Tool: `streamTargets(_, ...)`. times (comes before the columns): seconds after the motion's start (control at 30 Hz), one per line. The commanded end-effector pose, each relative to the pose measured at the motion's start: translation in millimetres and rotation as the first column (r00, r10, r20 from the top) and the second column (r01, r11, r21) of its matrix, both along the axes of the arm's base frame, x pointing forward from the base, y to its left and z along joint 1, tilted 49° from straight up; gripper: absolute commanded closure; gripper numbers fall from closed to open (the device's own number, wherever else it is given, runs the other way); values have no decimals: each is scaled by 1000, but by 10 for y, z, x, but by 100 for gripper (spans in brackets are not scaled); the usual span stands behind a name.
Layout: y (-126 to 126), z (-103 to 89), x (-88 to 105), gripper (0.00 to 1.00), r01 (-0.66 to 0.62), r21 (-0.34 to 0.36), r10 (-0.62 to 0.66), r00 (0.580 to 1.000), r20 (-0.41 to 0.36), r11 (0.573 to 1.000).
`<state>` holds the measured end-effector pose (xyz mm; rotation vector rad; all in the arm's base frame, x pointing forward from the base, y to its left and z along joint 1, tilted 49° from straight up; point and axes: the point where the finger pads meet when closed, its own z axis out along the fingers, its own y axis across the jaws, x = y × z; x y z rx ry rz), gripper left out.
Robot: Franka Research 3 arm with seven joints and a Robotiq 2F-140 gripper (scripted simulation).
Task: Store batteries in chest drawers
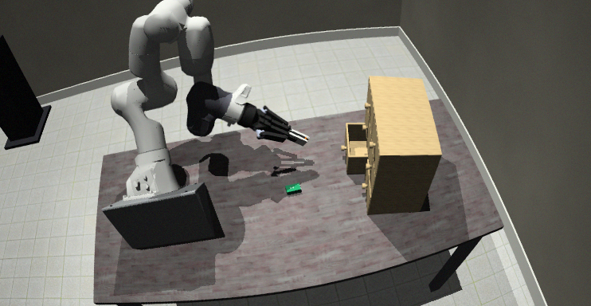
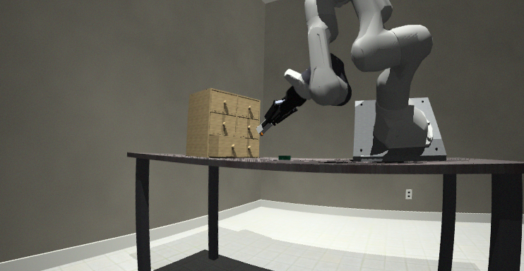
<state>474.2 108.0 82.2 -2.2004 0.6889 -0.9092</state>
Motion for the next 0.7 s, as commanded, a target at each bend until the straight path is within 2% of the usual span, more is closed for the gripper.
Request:
streamTargets(0.0, -113, 73, 48, 97, 37, -23, -36, 998, 44, 999)
streamTargets(0.67, -114, 66, 66, 97, 45, -26, -44, 998, 51, 999)
